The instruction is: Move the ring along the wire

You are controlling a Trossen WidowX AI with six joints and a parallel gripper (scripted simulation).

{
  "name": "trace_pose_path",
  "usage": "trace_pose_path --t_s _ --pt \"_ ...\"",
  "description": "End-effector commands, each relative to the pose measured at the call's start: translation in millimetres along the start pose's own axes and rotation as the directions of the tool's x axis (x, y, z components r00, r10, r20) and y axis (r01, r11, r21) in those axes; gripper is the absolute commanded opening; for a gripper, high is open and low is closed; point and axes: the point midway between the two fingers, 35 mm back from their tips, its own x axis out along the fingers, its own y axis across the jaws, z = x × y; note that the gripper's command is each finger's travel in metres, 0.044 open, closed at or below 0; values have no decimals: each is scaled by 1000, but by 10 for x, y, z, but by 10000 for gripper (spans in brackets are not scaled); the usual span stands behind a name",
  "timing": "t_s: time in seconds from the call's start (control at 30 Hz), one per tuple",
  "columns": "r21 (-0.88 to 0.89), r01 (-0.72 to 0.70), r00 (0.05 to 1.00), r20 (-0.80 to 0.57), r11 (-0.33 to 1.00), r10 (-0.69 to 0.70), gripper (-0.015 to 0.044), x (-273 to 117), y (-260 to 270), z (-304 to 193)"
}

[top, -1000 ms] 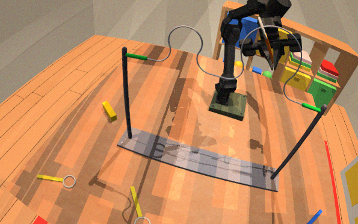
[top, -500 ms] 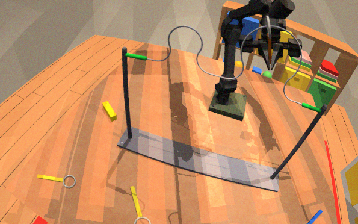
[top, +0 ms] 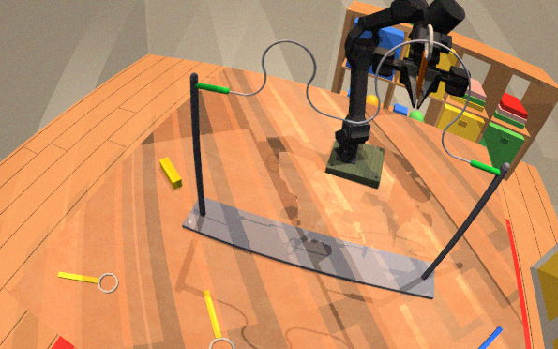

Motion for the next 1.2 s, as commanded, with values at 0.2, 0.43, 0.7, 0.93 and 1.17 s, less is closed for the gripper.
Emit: trace_pose_path --t_s 0.2,0.43,0.7,0.93,1.17 --pt "-122 68 998 24 990 -66 -150 -3 -41 15" --pt "-197 113 993 41 974 -107 -150 -1 -70 20" --pt "-280 163 986 64 946 -151 -150 -1 -103 28" --pt "-350 207 978 87 914 -188 -150 -2 -131 37" --pt "-417 249 968 113 874 -222 -150 -5 -158 48"
